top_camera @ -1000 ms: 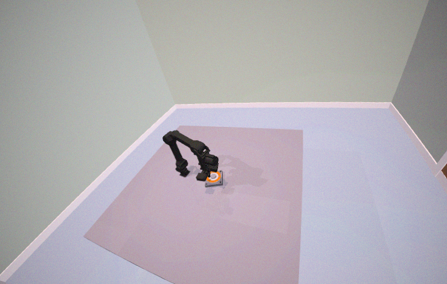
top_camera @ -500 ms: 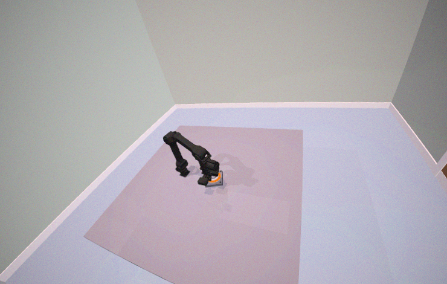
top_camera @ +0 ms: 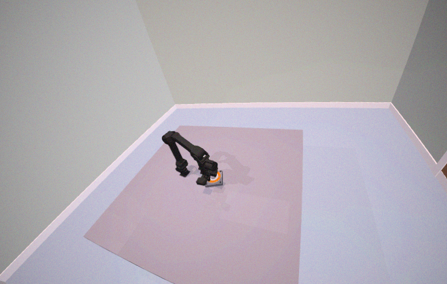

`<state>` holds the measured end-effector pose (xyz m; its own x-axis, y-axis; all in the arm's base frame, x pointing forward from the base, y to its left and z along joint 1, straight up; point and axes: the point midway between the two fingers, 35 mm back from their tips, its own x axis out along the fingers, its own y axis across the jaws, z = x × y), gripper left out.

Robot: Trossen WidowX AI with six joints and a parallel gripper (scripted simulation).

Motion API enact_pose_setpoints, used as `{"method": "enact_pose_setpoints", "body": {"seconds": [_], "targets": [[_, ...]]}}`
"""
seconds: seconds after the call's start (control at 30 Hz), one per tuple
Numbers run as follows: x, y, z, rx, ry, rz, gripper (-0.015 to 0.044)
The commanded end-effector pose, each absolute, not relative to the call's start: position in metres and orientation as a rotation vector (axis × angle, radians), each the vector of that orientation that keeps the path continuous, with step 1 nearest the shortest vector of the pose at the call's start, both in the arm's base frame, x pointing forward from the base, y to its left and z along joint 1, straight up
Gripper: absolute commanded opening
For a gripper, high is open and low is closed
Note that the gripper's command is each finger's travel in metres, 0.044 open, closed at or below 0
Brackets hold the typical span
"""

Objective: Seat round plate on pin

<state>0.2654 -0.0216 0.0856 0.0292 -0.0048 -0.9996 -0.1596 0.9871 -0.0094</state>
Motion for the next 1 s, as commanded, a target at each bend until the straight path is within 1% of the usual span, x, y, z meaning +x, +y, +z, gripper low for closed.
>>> {"method": "enact_pose_setpoints", "body": {"seconds": [0.0,0.97], "targets": [[0.258,-0.021,0.084,-0.127,1.545,0.126,0.0000],[0.229,-0.008,0.084,-0.126,1.547,0.127,0.0000]]}}
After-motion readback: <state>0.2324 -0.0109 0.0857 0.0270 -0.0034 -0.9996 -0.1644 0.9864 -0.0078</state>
